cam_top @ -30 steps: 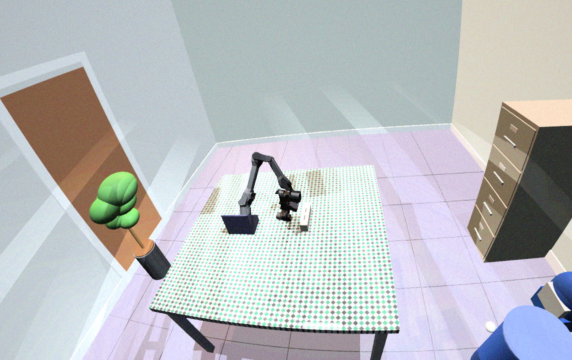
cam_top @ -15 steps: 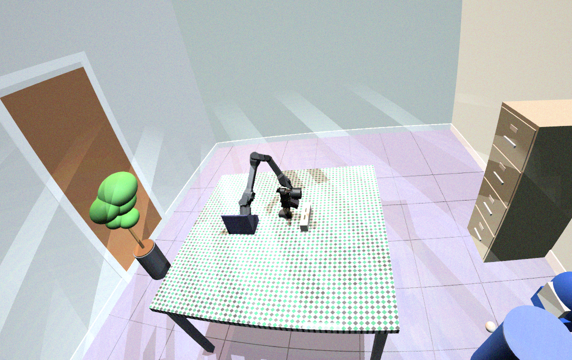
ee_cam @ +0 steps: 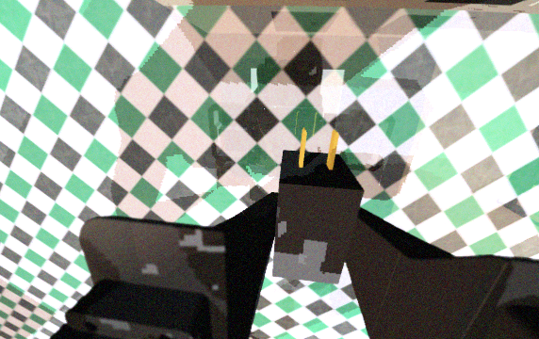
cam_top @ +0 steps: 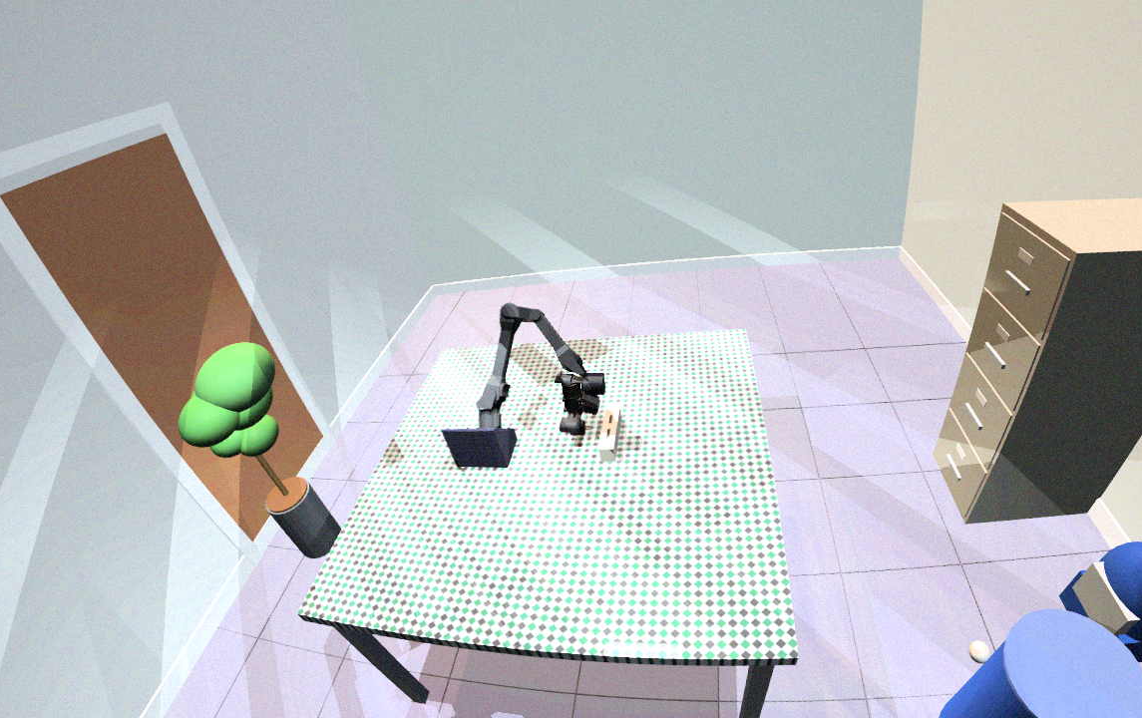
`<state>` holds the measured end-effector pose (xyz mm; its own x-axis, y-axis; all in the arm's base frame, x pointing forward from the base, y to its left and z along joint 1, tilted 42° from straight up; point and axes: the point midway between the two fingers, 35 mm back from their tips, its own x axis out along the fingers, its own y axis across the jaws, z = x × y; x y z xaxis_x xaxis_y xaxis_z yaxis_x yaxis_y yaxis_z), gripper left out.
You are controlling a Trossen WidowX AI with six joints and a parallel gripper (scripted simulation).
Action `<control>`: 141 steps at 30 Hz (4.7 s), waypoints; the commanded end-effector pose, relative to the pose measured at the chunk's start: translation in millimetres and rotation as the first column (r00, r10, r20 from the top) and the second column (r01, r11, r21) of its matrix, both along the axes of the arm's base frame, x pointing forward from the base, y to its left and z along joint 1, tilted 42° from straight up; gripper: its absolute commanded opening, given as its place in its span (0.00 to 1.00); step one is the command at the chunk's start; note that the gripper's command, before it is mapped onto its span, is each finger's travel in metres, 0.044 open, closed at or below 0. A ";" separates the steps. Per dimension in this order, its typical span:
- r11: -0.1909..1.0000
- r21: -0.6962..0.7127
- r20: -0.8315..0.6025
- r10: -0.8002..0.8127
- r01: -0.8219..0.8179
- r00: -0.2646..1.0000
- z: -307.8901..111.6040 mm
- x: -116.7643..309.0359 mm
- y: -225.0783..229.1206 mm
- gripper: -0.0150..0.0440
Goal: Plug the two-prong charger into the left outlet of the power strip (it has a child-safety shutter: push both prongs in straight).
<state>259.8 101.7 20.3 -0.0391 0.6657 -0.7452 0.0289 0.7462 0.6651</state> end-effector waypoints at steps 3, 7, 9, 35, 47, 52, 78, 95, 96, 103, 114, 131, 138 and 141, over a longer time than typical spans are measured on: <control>1.000 0.005 0.004 -0.002 0.002 1.000 2.7 9.0 1.3 0.25; 1.000 0.006 0.005 0.000 0.000 1.000 3.3 13.5 1.8 0.25; 1.000 0.006 0.006 0.001 -0.001 1.000 3.5 15.7 2.1 0.25; 1.000 0.009 0.016 0.012 -0.012 1.000 5.8 40.6 4.8 0.25; 1.000 0.009 0.016 0.012 -0.012 1.000 6.1 40.6 4.9 0.25; 1.000 0.009 0.017 0.012 -0.012 1.000 6.2 41.7 5.0 0.25; 1.000 0.009 0.017 0.012 -0.012 1.000 7.1 46.2 5.0 0.25; 1.000 0.009 0.017 0.012 -0.012 1.000 7.1 48.9 4.6 0.25; 1.000 0.009 0.017 0.012 -0.012 1.000 7.1 49.0 4.6 0.25; 1.000 0.009 0.017 0.012 -0.012 1.000 7.1 49.0 4.5 0.25; 1.000 0.009 0.017 0.012 -0.012 1.000 6.7 49.0 4.4 0.25; 1.000 0.009 0.017 0.012 -0.012 1.000 6.6 50.5 4.4 0.25; 1.000 0.009 0.017 0.012 -0.012 1.000 6.7 50.1 4.4 0.25; 1.000 0.009 0.017 0.012 -0.012 1.000 6.7 50.1 4.4 0.25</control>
